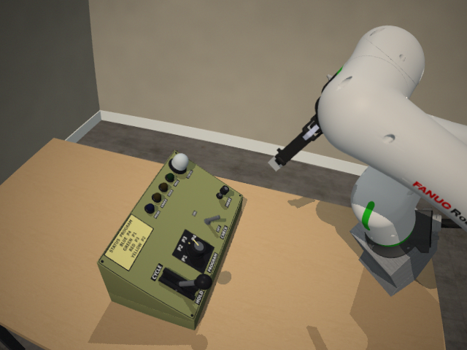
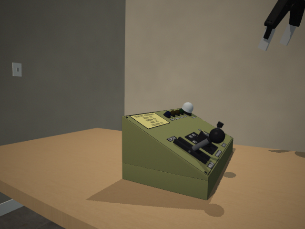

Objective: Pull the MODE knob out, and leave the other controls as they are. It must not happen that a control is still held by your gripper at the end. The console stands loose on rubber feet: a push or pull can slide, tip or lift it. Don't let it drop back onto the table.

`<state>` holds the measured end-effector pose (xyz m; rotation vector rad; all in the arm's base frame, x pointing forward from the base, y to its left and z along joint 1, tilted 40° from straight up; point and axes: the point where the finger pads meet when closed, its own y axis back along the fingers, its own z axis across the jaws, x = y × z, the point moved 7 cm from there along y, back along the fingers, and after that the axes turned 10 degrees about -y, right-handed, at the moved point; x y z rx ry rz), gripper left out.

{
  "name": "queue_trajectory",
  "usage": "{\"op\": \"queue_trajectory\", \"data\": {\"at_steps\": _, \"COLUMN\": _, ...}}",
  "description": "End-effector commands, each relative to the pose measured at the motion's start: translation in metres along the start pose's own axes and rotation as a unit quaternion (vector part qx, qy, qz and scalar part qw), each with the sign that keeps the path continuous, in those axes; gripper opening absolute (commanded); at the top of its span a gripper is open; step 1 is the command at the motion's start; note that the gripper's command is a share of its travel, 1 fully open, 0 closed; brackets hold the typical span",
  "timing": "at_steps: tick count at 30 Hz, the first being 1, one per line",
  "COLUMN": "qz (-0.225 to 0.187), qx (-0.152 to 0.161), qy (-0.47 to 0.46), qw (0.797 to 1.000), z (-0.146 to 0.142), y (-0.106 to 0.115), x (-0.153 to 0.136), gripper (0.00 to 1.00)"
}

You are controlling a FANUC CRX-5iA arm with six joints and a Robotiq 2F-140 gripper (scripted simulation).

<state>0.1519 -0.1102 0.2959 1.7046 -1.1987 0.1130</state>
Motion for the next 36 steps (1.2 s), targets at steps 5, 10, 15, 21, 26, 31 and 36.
{"op": "queue_trajectory", "data": {"at_steps": 5, "qz": -0.006, "qx": 0.052, "qy": 0.019, "qw": 0.998, "z": -0.029, "y": -0.012, "x": -0.026, "gripper": 1.00}}
{"op": "queue_trajectory", "data": {"at_steps": 10, "qz": -0.009, "qx": 0.078, "qy": 0.029, "qw": 0.997, "z": -0.042, "y": -0.017, "x": -0.036, "gripper": 1.00}}
{"op": "queue_trajectory", "data": {"at_steps": 15, "qz": -0.011, "qx": 0.123, "qy": 0.049, "qw": 0.991, "z": -0.065, "y": -0.023, "x": -0.053, "gripper": 1.00}}
{"op": "queue_trajectory", "data": {"at_steps": 21, "qz": -0.011, "qx": 0.160, "qy": 0.067, "qw": 0.985, "z": -0.086, "y": -0.027, "x": -0.066, "gripper": 1.00}}
{"op": "queue_trajectory", "data": {"at_steps": 26, "qz": -0.007, "qx": 0.211, "qy": 0.094, "qw": 0.973, "z": -0.114, "y": -0.031, "x": -0.084, "gripper": 1.00}}
{"op": "queue_trajectory", "data": {"at_steps": 31, "qz": -0.004, "qx": 0.237, "qy": 0.109, "qw": 0.966, "z": -0.129, "y": -0.032, "x": -0.093, "gripper": 1.00}}
{"op": "queue_trajectory", "data": {"at_steps": 36, "qz": -0.004, "qx": 0.239, "qy": 0.110, "qw": 0.965, "z": -0.130, "y": -0.032, "x": -0.094, "gripper": 1.00}}
